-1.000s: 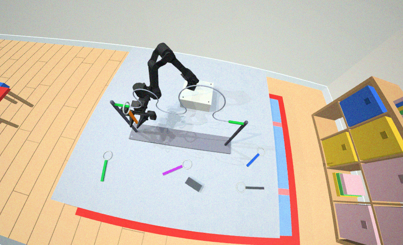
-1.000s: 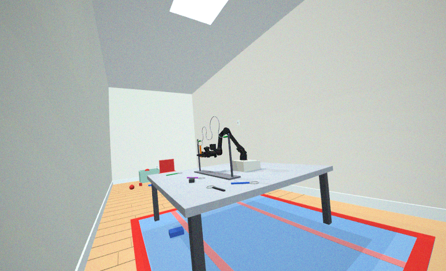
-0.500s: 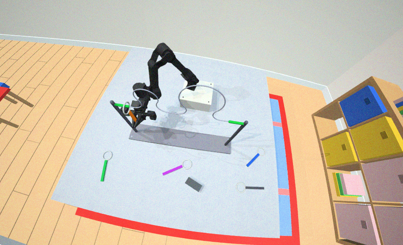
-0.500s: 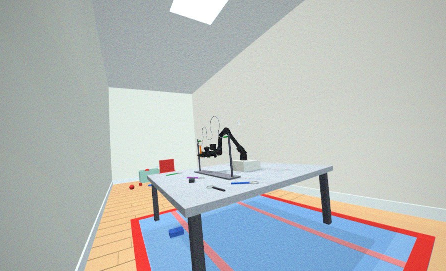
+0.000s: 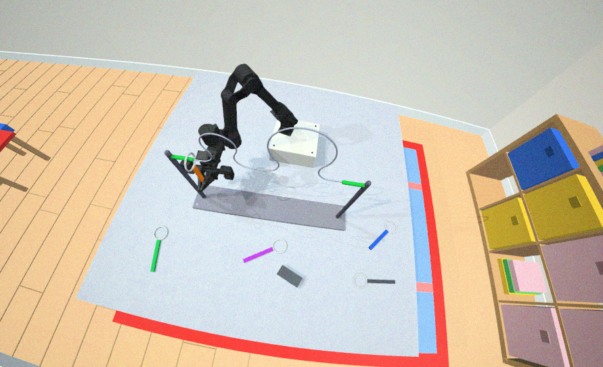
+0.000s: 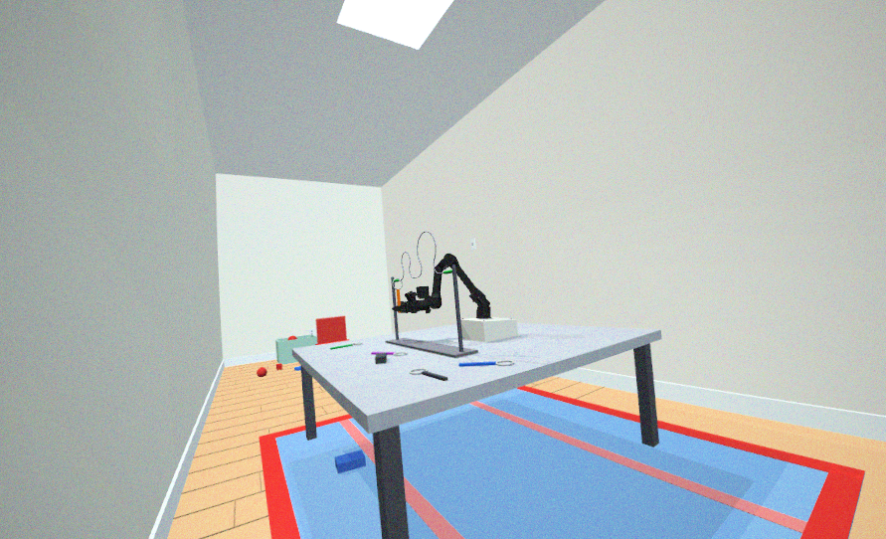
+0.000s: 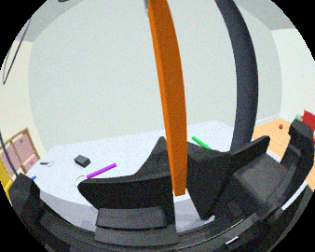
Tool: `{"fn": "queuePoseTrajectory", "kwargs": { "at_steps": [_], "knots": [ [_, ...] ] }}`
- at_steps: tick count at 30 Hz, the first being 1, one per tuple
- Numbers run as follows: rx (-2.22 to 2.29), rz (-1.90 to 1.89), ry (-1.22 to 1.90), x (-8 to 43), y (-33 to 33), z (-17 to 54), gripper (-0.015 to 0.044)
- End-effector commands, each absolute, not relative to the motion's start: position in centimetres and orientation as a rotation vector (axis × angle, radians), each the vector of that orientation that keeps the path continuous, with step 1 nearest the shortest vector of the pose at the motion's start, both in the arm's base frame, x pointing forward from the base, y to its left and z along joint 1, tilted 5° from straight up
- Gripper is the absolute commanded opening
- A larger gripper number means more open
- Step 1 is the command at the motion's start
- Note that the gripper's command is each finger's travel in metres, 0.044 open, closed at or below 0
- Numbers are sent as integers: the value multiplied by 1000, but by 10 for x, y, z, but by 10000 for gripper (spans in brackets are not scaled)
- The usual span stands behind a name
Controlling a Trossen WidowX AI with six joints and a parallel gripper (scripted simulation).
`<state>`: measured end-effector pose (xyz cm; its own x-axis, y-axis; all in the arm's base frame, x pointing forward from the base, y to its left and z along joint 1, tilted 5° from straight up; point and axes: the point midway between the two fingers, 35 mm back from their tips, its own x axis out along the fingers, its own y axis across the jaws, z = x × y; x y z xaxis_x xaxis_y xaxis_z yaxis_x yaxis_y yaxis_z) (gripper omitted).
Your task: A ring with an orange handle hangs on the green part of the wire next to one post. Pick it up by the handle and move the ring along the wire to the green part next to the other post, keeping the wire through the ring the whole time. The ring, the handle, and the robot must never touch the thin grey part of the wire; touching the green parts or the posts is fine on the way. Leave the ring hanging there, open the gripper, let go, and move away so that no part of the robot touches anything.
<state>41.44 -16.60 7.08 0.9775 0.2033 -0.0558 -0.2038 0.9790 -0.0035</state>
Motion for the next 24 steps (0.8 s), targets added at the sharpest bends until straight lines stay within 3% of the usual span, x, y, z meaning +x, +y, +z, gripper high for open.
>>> {"fn": "queuePoseTrajectory", "kwargs": {
  "at_steps": [1,24],
  "knots": [
    [-11,206,52,415,-166,77,-150],
    [-8,208,52,416,-166,89,-150]
  ]
}}
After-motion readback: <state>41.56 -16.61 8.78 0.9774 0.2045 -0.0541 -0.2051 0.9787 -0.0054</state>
